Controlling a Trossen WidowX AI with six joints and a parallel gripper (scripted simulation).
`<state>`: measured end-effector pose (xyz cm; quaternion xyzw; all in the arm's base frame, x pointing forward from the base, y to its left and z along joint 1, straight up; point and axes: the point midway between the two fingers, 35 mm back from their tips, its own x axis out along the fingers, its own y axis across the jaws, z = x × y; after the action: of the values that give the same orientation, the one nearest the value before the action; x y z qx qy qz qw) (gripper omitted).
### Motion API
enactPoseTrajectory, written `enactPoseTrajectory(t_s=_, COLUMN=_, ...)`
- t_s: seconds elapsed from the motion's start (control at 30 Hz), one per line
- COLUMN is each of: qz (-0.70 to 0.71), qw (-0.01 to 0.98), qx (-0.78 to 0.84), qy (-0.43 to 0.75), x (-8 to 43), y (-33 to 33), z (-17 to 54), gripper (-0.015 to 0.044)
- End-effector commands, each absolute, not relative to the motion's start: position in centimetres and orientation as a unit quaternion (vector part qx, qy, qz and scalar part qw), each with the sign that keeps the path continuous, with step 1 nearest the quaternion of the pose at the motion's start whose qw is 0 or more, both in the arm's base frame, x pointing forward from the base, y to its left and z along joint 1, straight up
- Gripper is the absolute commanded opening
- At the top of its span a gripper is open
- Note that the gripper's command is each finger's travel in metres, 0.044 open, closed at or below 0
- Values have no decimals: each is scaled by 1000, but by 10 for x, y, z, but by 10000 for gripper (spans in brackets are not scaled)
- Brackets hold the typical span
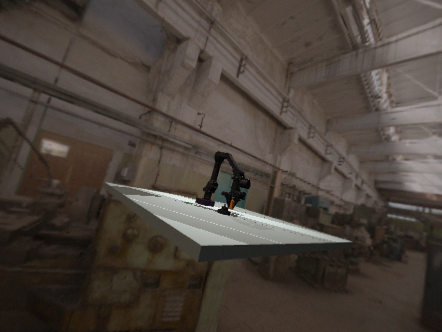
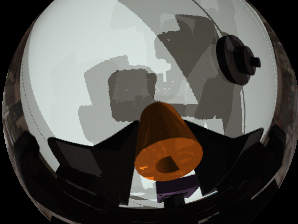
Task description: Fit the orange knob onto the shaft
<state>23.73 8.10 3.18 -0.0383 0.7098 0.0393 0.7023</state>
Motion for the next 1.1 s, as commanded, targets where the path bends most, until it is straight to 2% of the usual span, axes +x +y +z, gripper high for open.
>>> enactPoseTrajectory(t_s=0.0, qz=39, qw=711, qx=-34, qy=701, x=243, y=83, z=56, gripper=0)
enactPoseTrajectory(t_s=0.53, qz=39, qw=711, qx=-34, qy=701, x=235, y=83, z=145, gripper=0)
enactPoseTrajectory(t_s=1.07, qz=38, qw=712, qx=-35, qy=700, x=260, y=66, z=138, gripper=0)
